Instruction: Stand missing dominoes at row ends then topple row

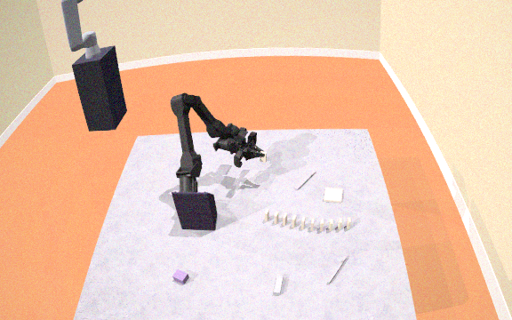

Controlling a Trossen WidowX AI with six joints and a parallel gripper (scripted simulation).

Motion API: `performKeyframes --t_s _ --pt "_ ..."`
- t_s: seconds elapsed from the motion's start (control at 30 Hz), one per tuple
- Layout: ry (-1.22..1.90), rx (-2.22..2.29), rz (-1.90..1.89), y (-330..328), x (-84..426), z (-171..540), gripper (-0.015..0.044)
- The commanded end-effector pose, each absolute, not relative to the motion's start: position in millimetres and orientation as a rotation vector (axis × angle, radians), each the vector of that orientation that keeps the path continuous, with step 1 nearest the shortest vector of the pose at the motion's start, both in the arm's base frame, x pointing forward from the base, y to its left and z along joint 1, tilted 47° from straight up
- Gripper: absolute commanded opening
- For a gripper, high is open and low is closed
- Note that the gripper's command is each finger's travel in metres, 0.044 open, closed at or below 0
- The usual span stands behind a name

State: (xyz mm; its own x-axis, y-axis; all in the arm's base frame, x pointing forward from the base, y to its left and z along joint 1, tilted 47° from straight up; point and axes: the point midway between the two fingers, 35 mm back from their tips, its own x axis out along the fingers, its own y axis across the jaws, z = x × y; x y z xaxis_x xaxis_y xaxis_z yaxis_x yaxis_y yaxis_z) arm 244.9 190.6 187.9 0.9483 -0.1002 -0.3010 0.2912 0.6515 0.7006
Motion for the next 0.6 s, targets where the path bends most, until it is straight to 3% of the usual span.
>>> performKeyframes --t_s 0.0,0.57 --pt "0.246 0.83 -0.229 201 247 179 0.0027" --pt "0.251 0.826 -0.229 244 250 140 0.0027"
